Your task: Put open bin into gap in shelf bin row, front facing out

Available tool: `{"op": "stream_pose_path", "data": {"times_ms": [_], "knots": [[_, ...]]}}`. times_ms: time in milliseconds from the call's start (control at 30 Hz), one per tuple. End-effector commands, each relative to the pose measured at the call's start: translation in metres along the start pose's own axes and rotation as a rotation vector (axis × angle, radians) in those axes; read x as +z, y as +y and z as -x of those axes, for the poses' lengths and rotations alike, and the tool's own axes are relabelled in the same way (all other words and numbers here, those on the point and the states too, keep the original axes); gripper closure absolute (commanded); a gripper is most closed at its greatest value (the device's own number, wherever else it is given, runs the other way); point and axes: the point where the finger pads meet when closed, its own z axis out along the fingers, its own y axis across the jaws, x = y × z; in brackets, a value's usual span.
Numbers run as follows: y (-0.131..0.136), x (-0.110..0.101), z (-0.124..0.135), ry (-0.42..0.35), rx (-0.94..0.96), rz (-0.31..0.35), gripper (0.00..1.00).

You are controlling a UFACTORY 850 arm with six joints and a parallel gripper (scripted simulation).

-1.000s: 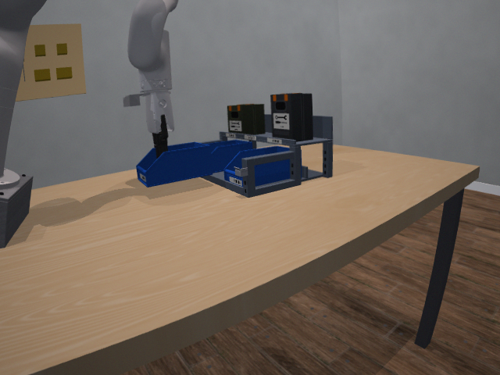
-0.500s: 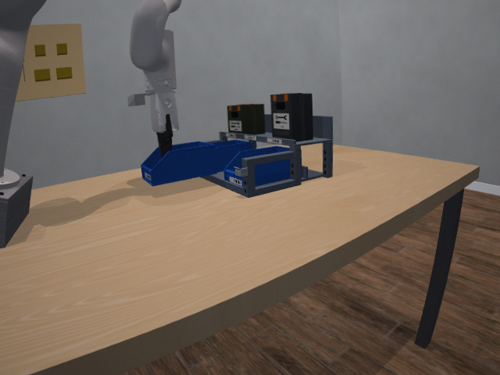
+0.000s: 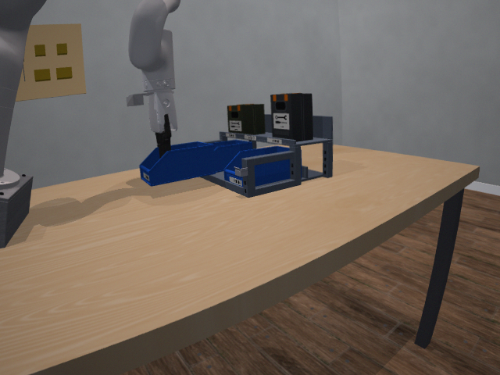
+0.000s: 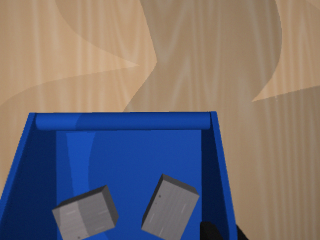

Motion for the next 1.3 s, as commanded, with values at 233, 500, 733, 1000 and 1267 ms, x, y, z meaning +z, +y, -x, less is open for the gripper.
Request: {"op": "stream_pose_path", "data": {"times_ms": [233, 500, 733, 1000, 1267], "knots": [[0.0001, -0.0003, 0.0000, -0.002, 0.000, 0.001, 1.00], [0.0000, -0.0001, -0.0020, -0.002, 0.000, 0.001, 1.00], [0.0000, -0.0001, -0.0020, -0.002, 0.000, 0.001, 1.00], [0.0000, 0.0079, -0.0079, -0.002, 0.000, 0.001, 1.00], [0.0000, 0.0079, -0.0079, -0.002, 0.000, 0.001, 1.00]]}}
